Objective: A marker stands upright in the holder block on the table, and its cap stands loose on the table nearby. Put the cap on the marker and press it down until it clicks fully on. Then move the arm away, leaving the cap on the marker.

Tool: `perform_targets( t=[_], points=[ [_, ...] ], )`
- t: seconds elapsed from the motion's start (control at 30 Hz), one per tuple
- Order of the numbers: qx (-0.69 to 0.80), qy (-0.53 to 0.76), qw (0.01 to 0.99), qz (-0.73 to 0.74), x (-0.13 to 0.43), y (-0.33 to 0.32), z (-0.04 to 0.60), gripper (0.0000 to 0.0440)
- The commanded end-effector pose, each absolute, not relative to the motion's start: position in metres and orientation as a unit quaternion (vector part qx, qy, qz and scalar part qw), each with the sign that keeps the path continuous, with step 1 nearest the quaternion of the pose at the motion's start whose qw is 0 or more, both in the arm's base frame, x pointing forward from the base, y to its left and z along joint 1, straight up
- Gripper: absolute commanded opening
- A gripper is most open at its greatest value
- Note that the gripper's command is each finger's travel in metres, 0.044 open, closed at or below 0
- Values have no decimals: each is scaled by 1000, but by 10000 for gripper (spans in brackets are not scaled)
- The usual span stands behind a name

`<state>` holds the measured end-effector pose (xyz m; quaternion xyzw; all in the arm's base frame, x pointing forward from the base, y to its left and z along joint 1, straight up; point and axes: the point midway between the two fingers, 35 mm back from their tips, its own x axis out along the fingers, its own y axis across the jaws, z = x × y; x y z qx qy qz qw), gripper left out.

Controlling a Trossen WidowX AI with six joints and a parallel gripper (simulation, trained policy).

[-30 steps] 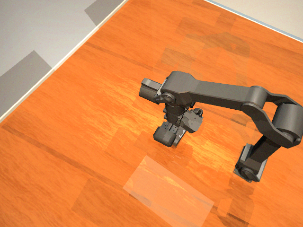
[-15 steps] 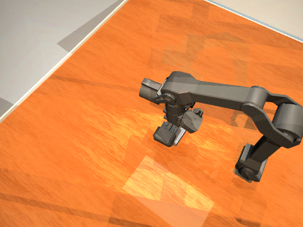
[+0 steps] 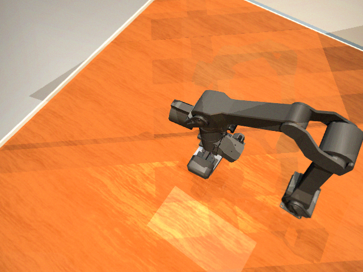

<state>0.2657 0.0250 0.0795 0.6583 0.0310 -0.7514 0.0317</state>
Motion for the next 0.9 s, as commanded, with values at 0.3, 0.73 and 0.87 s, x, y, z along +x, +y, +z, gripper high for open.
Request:
perform_targets(
  t=[0.3,0.73,0.87],
  points=[
    [676,42,25,-735,255,29,92,440],
    [718,50,20,-694,262,32,134,440],
    [725,49,17,-687,261,31,145,440]
  ],
)
